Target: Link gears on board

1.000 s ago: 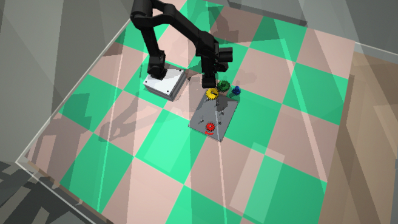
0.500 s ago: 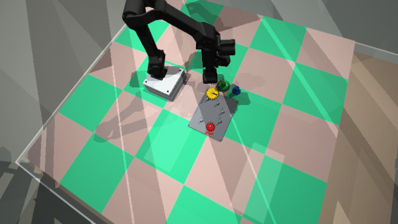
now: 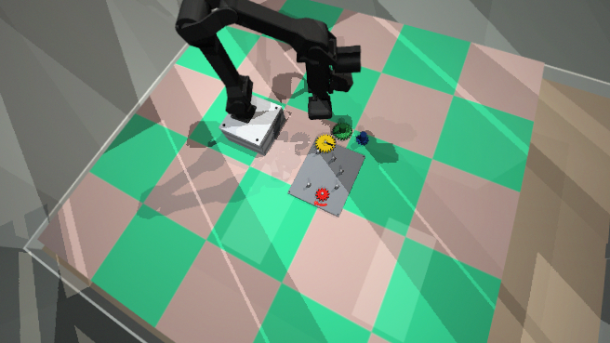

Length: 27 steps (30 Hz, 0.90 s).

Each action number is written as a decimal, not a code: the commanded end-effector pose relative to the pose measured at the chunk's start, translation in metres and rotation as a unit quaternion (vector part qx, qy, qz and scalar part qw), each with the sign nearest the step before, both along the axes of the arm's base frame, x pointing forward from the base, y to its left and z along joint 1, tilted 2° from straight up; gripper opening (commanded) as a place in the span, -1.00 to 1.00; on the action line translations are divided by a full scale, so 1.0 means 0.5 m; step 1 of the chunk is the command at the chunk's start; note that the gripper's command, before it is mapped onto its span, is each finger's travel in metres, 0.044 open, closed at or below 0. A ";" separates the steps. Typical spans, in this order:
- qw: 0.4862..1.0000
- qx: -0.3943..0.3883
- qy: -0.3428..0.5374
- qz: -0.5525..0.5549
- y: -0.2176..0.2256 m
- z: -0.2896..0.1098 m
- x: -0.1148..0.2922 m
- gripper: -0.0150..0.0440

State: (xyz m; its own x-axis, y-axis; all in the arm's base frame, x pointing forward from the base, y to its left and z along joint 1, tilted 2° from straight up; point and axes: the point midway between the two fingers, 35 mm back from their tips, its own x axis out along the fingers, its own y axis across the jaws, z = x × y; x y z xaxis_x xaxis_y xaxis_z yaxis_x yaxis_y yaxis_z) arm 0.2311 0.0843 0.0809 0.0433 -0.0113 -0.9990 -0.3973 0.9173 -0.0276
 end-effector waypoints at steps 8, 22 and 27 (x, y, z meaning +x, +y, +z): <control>1.000 0.000 -0.005 -0.002 -0.007 0.072 -0.019 -0.49; 1.000 0.000 -0.004 -0.003 -0.023 0.088 -0.004 -0.49; 1.000 0.000 -0.004 -0.008 -0.036 0.083 0.014 -0.49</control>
State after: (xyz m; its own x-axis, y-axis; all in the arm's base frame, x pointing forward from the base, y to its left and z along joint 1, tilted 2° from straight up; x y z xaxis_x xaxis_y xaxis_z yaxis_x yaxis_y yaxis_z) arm 0.2328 0.0694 0.1262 0.0603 -0.0097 -0.9981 -0.3824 0.9234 -0.0321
